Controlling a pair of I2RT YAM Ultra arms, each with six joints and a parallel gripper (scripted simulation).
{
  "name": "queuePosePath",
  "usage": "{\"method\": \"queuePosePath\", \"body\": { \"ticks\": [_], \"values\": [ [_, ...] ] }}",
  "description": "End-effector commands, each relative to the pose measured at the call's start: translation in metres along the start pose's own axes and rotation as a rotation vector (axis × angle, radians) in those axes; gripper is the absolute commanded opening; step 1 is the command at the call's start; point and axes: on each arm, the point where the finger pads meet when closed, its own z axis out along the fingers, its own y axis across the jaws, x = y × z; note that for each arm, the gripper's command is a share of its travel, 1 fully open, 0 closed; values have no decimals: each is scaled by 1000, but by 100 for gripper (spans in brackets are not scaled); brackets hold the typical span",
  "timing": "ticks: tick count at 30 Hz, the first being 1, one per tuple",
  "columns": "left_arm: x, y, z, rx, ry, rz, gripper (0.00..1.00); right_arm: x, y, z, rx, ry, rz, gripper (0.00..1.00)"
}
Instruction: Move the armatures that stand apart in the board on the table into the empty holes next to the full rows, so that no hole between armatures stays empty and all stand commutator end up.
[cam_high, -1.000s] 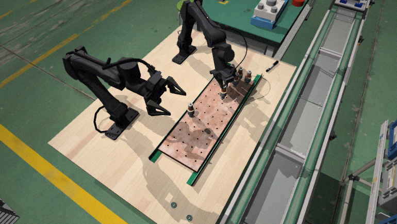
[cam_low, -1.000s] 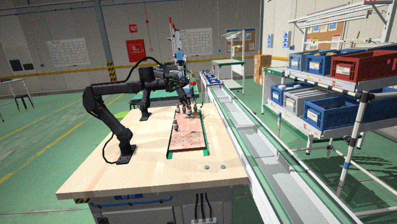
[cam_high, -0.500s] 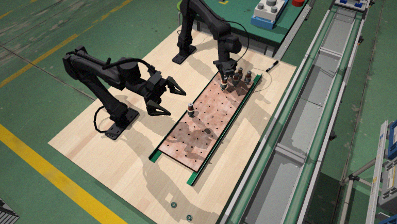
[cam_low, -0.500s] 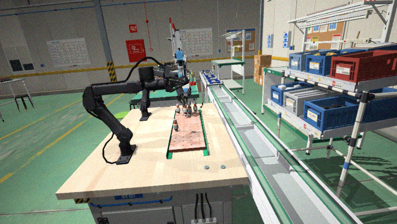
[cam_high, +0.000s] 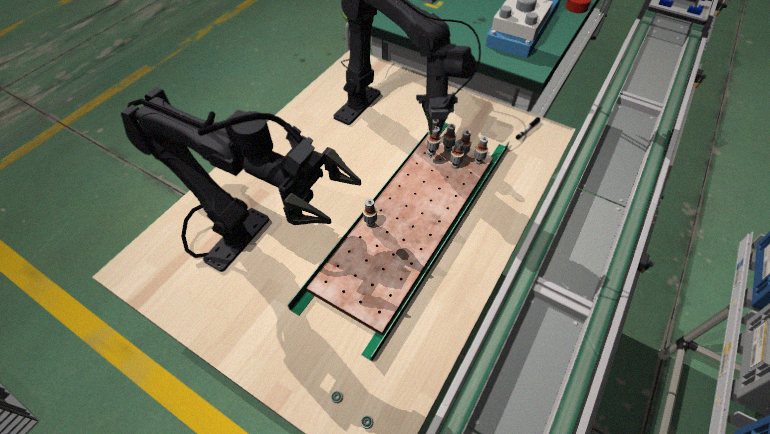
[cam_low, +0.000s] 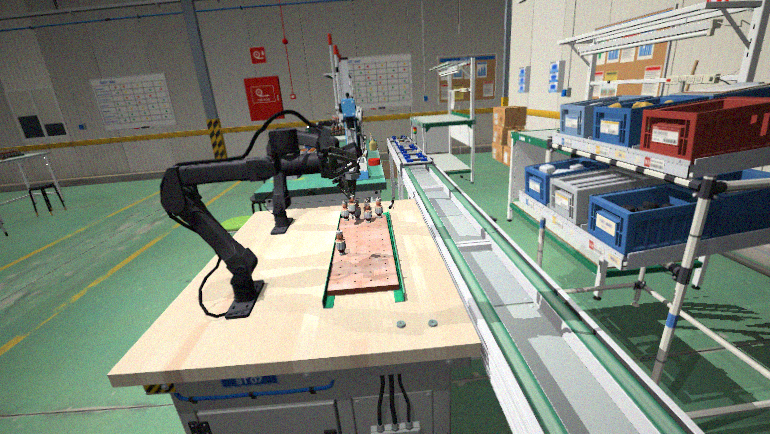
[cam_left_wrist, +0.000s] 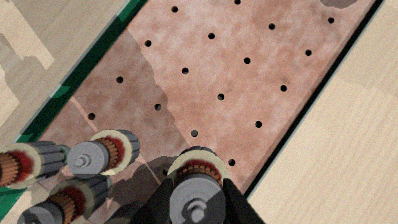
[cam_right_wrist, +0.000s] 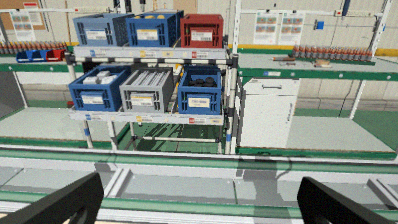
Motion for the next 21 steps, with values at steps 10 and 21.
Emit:
{"method": "queuePosePath", "body": {
  "ticks": [10,21],
  "values": [
    [-9,38,-38,-117,-125,41,1,-25,-2,-8,12,-51,11,100],
    [-17,34,-35,-114,-131,36,1,-25,-2,-8,12,-51,11,100]
  ]
}}
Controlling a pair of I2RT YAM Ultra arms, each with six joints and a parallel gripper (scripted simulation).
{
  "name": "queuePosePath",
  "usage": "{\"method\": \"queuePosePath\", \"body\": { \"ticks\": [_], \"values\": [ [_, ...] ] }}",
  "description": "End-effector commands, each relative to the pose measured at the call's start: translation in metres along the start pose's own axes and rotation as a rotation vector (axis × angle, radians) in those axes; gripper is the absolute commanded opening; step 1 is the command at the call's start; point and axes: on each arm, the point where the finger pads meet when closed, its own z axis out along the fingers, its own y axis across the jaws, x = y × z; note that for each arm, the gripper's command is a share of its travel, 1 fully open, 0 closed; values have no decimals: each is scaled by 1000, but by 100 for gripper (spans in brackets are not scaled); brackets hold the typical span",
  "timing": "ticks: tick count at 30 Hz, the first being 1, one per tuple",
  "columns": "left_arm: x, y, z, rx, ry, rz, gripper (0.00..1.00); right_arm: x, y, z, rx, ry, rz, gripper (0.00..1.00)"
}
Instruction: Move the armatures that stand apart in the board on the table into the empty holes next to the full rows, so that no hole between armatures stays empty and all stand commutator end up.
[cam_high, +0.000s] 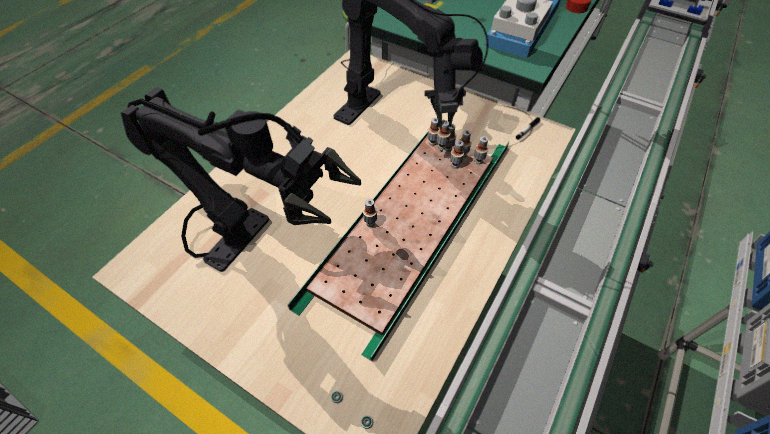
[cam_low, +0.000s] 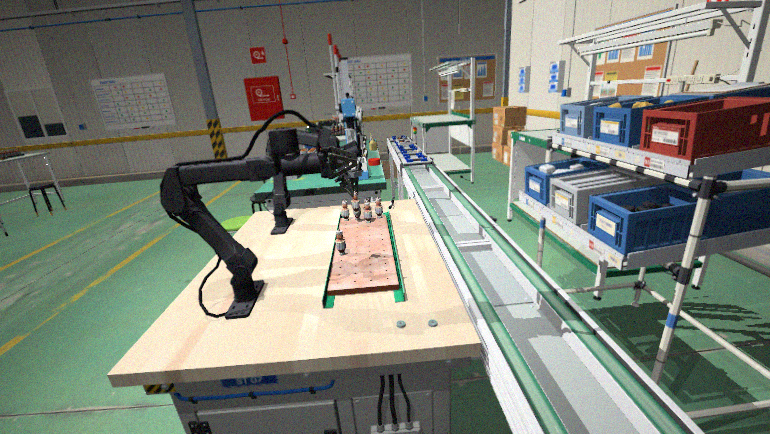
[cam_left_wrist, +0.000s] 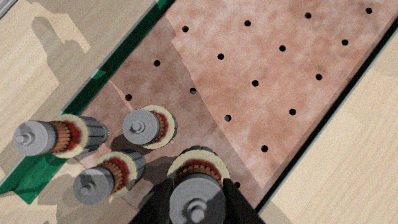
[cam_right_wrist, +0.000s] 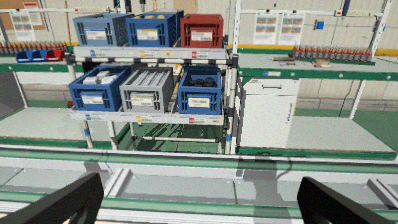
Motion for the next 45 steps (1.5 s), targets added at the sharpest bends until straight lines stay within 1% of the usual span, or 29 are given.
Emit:
{"method": "queuePosePath", "body": {
  "ticks": [1,4,10,16,23,39,41,45],
  "values": [
    [-37,5,-23,-60,-121,51,1,-25,-2,-8,12,-51,11,100],
    [-35,6,-21,-57,-117,47,1,-25,-2,-8,12,-51,11,100],
    [-30,8,-6,-33,-86,36,1,-25,-2,-8,12,-51,11,100],
    [-26,4,-9,-35,-86,38,1,-25,-2,-8,12,-51,11,100],
    [-19,1,-2,-36,-81,44,1,-25,-2,-8,12,-51,11,100],
    [-18,2,5,-53,-97,65,1,-25,-2,-8,12,-51,11,100],
    [-15,1,10,-46,-89,63,1,-25,-2,-8,12,-51,11,100],
    [-22,4,2,-60,-104,67,1,-25,-2,-8,12,-51,11,100]
  ]
}}
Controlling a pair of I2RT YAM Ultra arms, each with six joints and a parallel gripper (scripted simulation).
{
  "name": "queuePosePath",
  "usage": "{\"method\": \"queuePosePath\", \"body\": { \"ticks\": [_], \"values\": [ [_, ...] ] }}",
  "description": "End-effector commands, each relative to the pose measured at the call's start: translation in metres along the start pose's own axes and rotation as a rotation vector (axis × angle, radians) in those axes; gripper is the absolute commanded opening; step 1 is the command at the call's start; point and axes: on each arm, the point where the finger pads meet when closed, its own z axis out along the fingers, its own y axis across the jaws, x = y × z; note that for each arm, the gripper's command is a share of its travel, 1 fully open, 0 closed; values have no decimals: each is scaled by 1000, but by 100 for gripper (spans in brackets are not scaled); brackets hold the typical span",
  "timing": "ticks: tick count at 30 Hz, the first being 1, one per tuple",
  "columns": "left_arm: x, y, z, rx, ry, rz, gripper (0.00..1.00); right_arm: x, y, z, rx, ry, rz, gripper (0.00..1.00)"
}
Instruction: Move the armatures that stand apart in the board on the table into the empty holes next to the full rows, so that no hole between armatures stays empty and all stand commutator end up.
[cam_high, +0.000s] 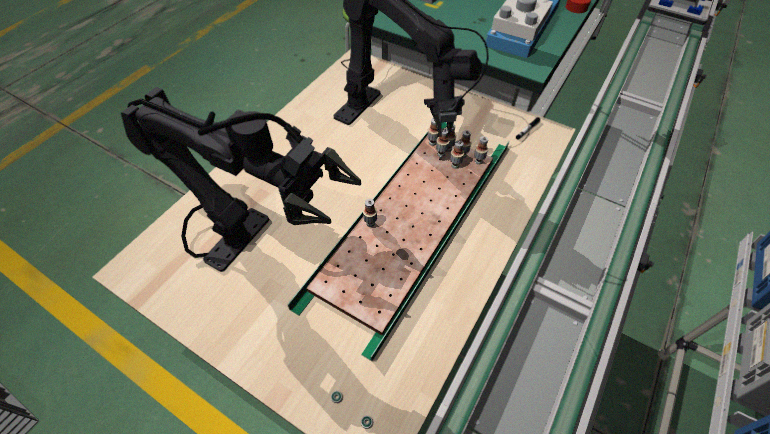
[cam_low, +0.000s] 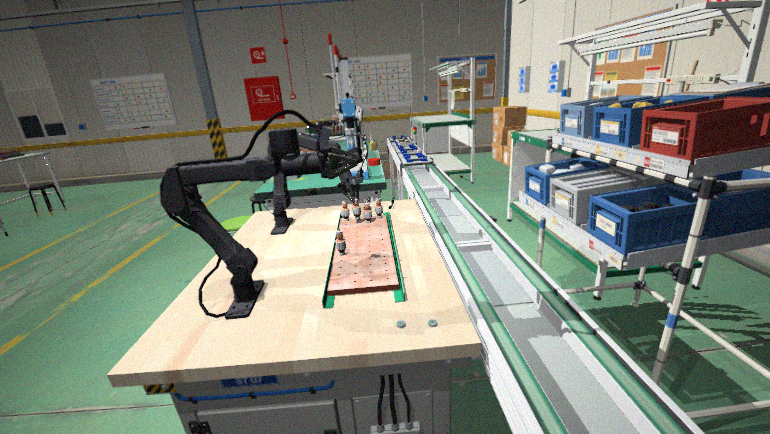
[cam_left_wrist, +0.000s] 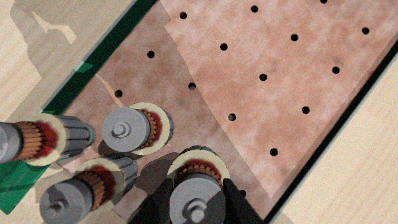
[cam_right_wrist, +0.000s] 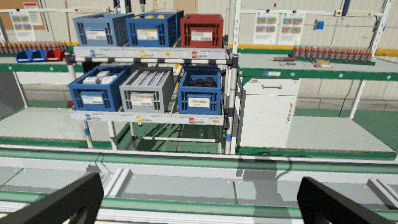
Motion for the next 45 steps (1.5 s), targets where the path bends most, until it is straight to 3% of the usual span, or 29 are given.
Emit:
{"method": "queuePosePath", "body": {
  "ticks": [1,45],
  "values": [
    [-36,5,-24,-63,-117,69,1,-25,-2,-8,12,-51,11,100],
    [-31,14,-25,-61,-104,42,1,-25,-2,-8,12,-51,11,100]
  ]
}}
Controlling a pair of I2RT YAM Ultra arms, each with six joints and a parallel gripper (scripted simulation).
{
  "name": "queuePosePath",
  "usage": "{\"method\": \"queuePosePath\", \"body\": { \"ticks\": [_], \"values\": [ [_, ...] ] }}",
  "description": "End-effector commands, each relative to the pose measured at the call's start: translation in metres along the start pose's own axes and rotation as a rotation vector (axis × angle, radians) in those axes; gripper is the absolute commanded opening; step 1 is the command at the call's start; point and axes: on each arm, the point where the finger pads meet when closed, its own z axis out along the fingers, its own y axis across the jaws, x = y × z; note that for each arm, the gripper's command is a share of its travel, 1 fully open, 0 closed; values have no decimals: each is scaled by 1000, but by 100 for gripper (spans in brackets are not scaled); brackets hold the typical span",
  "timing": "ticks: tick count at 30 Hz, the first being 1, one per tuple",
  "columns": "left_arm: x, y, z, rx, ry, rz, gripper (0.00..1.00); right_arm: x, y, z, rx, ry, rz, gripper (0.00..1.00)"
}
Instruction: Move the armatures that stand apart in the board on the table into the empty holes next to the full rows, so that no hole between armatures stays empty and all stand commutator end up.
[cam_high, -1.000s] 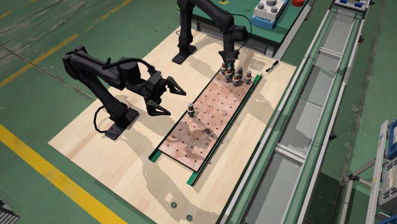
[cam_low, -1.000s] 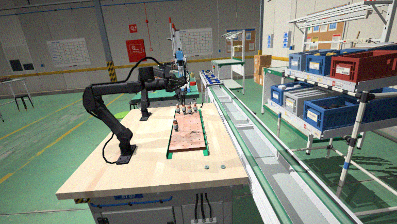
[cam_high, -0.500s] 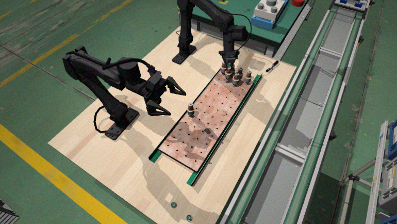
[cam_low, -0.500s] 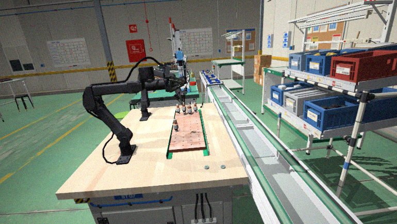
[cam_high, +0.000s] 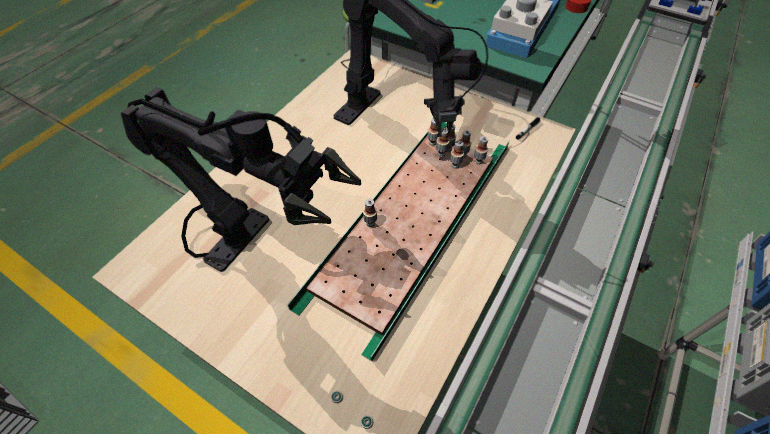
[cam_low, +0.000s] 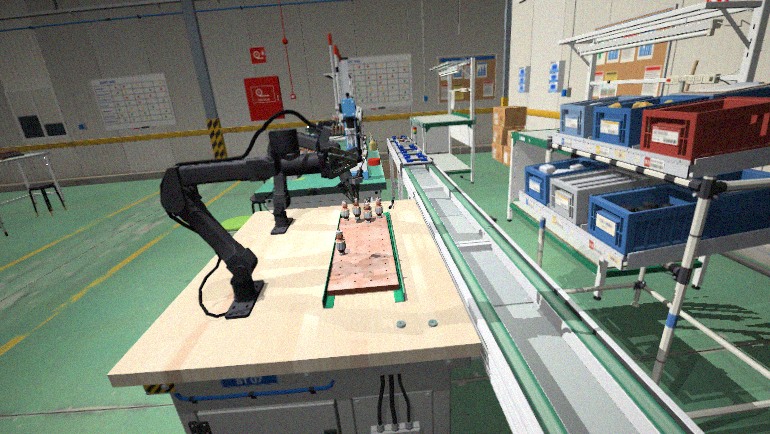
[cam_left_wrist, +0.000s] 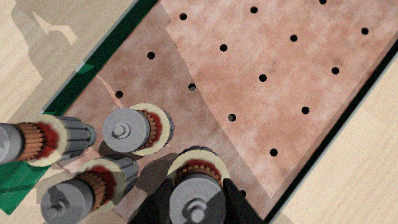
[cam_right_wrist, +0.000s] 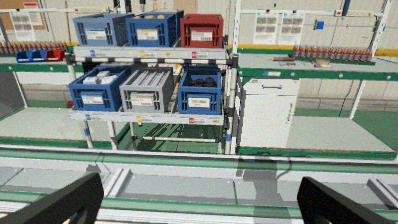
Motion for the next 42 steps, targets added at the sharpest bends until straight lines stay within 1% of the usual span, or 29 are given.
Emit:
{"method": "queuePosePath", "body": {
  "ticks": [1,2,10,16,20,25,27,28,30,33,36,42],
  "values": [
    [-30,15,-24,-58,-101,38,1,-25,-2,-8,12,-51,11,100],
    [-31,13,-25,-60,-105,42,1,-25,-2,-8,12,-51,11,100],
    [-14,7,-7,-29,-71,24,1,-25,-2,-8,12,-51,11,100],
    [-16,8,-7,-36,-79,27,1,-25,-2,-8,12,-51,11,100],
    [-10,6,2,-23,-65,20,1,-25,-2,-8,12,-51,11,100],
    [-10,7,2,-29,-72,27,1,-25,-2,-8,12,-51,11,100],
    [-18,5,-9,-36,-85,34,1,-25,-2,-8,12,-51,11,100],
    [-21,5,-10,-38,-89,37,1,-25,-2,-8,12,-51,11,100],
    [-17,6,-4,-33,-83,31,1,-25,-2,-8,12,-51,11,100],
    [-17,6,-3,-32,-82,31,1,-25,-2,-8,12,-51,11,100],
    [-9,4,7,-19,-66,27,1,-25,-2,-8,12,-51,11,100],
    [-10,2,9,-20,-70,29,1,-25,-2,-8,12,-51,11,100]
  ]
}}
